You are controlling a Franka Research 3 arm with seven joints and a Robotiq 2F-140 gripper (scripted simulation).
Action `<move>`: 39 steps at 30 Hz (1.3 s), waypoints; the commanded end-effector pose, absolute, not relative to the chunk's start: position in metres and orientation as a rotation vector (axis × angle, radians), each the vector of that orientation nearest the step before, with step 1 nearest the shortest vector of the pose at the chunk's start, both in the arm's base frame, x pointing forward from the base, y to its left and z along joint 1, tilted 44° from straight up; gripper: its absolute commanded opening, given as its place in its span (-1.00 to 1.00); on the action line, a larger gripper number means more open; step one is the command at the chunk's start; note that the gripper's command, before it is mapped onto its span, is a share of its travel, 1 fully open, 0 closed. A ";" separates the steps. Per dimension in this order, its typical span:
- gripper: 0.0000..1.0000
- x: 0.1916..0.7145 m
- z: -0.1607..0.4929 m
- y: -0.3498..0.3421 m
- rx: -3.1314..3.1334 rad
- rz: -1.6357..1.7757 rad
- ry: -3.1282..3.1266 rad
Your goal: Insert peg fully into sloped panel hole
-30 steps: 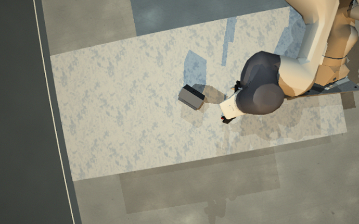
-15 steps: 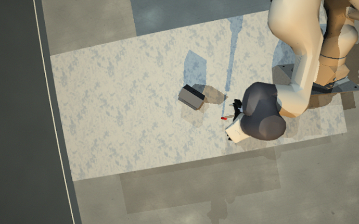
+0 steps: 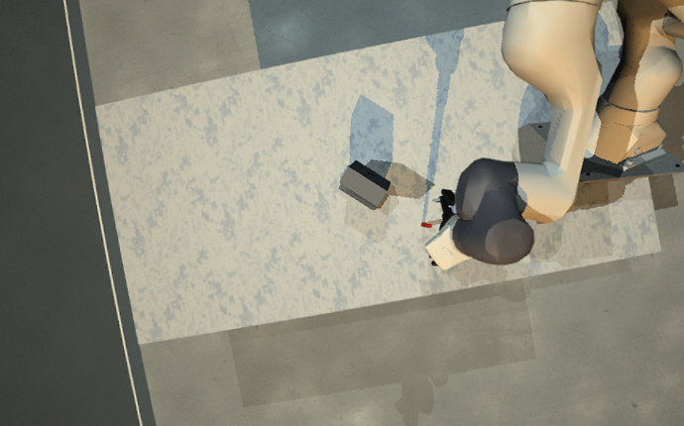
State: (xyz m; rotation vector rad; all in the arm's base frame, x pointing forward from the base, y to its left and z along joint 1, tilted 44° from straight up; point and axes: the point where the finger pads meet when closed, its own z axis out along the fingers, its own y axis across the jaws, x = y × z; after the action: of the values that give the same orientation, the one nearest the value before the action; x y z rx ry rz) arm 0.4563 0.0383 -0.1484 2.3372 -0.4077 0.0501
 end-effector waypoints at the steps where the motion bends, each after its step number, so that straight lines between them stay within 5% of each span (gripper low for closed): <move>1: 1.00 0.458 -0.152 0.036 2.342 0.054 -0.408; 35: 1.00 0.456 -0.184 0.006 2.342 0.054 -0.408; 39: 0.86 0.454 -0.183 0.006 2.339 0.046 -0.398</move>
State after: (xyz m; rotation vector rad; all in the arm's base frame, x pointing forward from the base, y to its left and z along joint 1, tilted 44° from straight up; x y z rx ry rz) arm 0.4538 0.0061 -0.1829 2.3384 -0.3980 0.0455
